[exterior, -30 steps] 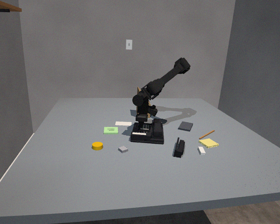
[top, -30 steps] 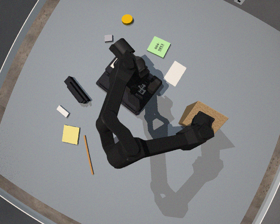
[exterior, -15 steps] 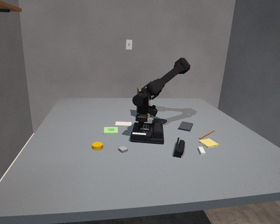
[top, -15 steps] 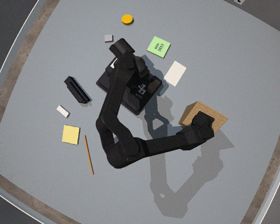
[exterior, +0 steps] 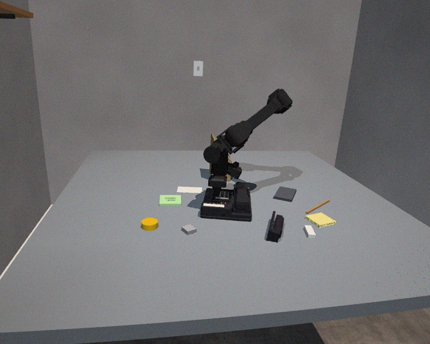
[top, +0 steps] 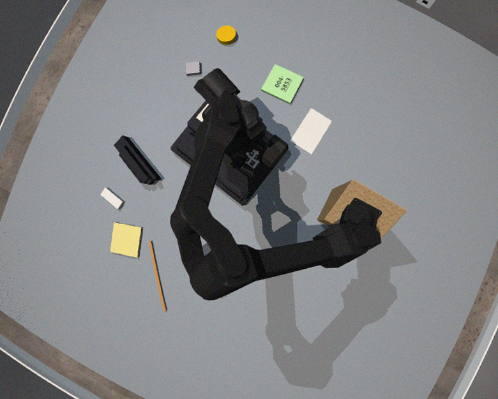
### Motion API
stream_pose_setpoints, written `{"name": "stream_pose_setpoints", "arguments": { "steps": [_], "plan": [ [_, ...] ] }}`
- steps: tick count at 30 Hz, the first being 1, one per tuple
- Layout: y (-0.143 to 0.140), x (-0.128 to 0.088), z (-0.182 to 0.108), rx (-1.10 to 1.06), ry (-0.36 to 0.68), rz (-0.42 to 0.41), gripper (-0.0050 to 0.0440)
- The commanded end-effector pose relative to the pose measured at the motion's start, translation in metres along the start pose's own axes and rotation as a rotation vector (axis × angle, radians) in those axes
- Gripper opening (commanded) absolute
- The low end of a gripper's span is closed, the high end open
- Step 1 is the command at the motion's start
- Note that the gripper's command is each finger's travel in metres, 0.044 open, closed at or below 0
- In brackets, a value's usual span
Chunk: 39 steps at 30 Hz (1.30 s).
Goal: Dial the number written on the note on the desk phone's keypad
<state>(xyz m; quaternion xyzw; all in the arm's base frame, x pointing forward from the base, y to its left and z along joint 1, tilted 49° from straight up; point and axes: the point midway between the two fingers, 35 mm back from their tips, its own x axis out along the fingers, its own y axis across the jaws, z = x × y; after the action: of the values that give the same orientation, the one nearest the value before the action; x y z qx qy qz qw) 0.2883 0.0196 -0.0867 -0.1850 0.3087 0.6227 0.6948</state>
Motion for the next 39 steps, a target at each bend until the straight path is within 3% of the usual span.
{"name": "stream_pose_setpoints", "arguments": {
  "steps": [1, 7, 11, 15, 20, 22, 24, 26, 31, 39],
  "plan": [
    [0.001, 0.002, 0.001, 0.002, -0.005, 0.005, -0.0050],
    [0.001, 0.002, 0.001, 0.002, -0.005, 0.005, -0.0050],
    [0.001, -0.006, 0.001, 0.002, -0.004, 0.004, -0.0050],
    [0.001, -0.028, 0.001, 0.002, -0.005, 0.005, -0.0050],
    [0.002, -0.030, 0.001, 0.004, -0.006, 0.004, -0.0050],
    [0.005, -0.052, 0.004, 0.007, -0.005, 0.002, -0.0050],
    [0.005, -0.087, 0.006, -0.030, 0.015, -0.033, -0.0050],
    [0.011, -0.099, 0.010, -0.024, 0.011, -0.024, -0.0050],
    [0.023, -0.114, 0.017, 0.002, -0.005, 0.005, -0.0050],
    [0.023, -0.114, 0.017, 0.002, -0.005, 0.005, -0.0050]
  ]
}}
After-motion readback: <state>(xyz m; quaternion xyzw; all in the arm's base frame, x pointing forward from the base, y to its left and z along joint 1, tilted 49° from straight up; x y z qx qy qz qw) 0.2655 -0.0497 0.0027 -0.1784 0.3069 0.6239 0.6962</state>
